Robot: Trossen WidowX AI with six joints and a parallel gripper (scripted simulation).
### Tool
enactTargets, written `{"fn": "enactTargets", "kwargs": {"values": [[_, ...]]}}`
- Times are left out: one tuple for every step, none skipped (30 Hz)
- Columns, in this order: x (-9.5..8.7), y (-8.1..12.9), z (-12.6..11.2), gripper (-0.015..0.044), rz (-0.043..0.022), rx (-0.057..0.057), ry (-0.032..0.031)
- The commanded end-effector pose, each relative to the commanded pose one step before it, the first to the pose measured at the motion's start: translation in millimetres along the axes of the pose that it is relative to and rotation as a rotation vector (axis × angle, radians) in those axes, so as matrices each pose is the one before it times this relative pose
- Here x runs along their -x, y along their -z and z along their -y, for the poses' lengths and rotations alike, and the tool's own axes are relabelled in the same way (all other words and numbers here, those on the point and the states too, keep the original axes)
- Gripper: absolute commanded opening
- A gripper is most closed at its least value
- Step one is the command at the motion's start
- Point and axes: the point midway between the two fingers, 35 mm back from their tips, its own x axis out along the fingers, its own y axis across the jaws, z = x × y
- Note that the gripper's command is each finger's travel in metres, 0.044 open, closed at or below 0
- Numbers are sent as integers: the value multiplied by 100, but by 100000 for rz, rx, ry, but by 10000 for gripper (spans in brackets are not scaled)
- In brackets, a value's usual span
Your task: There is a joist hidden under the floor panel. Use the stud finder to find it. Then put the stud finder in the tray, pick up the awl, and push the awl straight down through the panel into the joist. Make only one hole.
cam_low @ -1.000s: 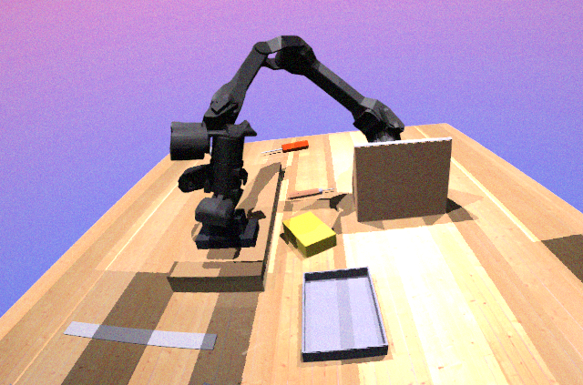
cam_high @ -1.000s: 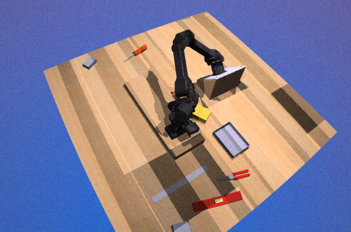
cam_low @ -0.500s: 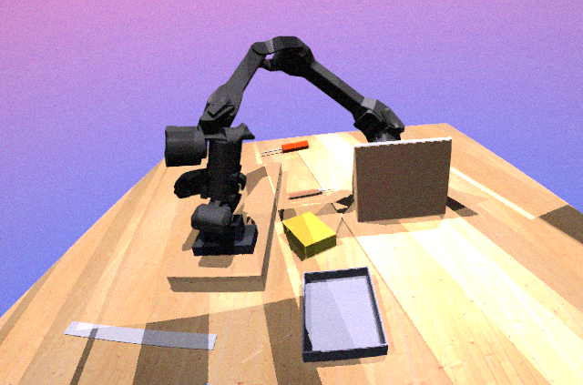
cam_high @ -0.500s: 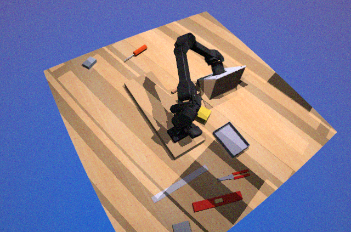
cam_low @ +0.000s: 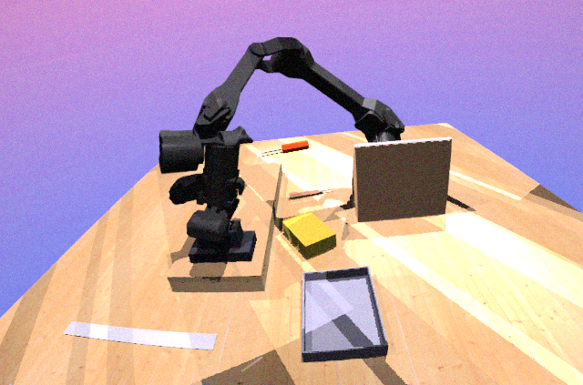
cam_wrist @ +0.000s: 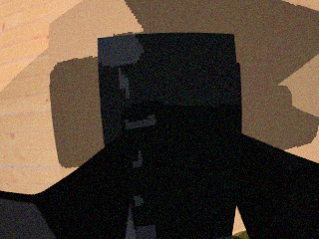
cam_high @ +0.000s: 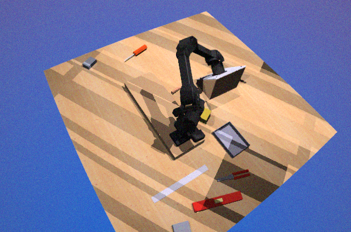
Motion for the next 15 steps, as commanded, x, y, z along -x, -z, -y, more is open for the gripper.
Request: {"fn": "enactTargets", "kwargs": {"values": [[31,62,-728,0,-214,-253,-533],[3,0,-144,0,2,-5,-8],[3,0,-144,0,2,-5,-8],[3,0,-144,0,2,-5,-8],[3,0,-144,0,2,-5,-8],[1,-1,-58,0,1,-2,-3],[-23,-63,496,0,217,253,489],[0,0,0,0,0,0,0],[0,0,0,0,0,0,0],[0,0,0,0,0,0,0],[0,0,0,0,0,0,0],[0,0,0,0,0,0,0],[0,0,0,0,0,0,0],[0,0,0,0,0,0,0],[12,32,-247,0,-109,-126,-243]]}}
